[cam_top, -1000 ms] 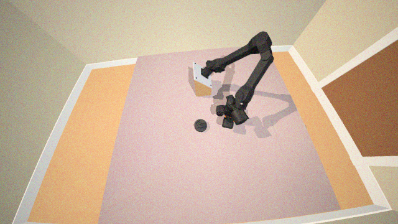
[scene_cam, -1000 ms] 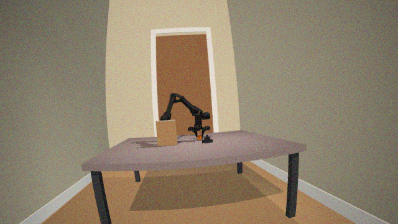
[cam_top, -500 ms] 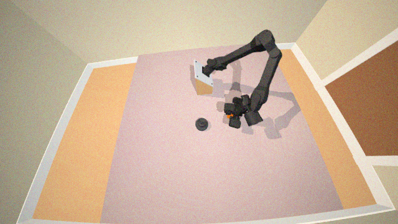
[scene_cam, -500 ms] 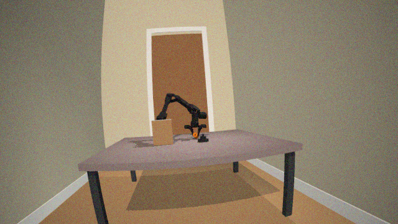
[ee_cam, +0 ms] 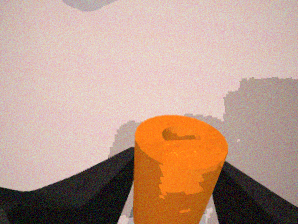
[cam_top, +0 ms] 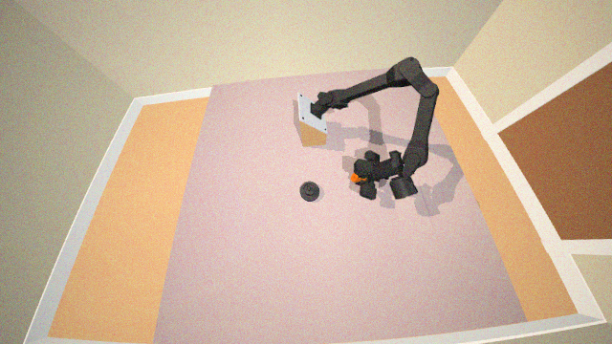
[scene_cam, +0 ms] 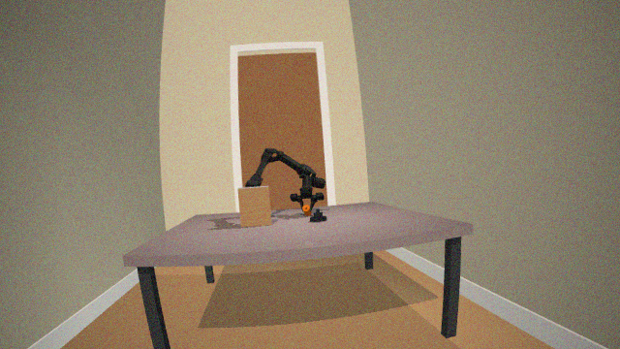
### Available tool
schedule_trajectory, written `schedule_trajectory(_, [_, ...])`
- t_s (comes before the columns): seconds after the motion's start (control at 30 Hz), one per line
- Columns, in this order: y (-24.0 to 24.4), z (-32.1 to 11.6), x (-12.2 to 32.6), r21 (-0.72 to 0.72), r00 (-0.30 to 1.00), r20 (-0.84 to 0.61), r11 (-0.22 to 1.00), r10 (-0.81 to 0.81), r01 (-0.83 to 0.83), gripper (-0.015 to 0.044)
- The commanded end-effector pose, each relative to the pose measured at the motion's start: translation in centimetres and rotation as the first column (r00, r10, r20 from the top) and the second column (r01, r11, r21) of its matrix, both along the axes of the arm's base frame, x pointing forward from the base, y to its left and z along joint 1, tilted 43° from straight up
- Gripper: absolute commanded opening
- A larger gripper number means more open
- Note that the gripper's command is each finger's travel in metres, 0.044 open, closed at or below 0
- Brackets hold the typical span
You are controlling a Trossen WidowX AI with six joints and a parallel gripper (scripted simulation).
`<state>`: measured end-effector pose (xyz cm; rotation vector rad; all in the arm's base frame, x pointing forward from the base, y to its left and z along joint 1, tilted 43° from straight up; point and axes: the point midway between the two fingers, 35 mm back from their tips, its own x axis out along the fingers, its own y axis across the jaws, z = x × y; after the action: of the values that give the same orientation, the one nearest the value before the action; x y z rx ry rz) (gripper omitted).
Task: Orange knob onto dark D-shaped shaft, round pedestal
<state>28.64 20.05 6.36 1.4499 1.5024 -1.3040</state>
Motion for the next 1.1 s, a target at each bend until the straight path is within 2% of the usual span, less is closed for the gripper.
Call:
schedule_trajectory(0.0, [0.2,0.3,0.1,-0.057,1.000,-0.007,0.998,0.006,-0.007,0.0181])
schedule_trajectory(0.83, [2.4,1.9,0.7,-0.454,0.994,-0.080,0.885,0.078,-0.106,0.0181])
schedule_trajectory(1.07, [2.7,2.2,0.8,-0.470,0.993,-0.084,0.876,0.081,-0.111,0.0181])
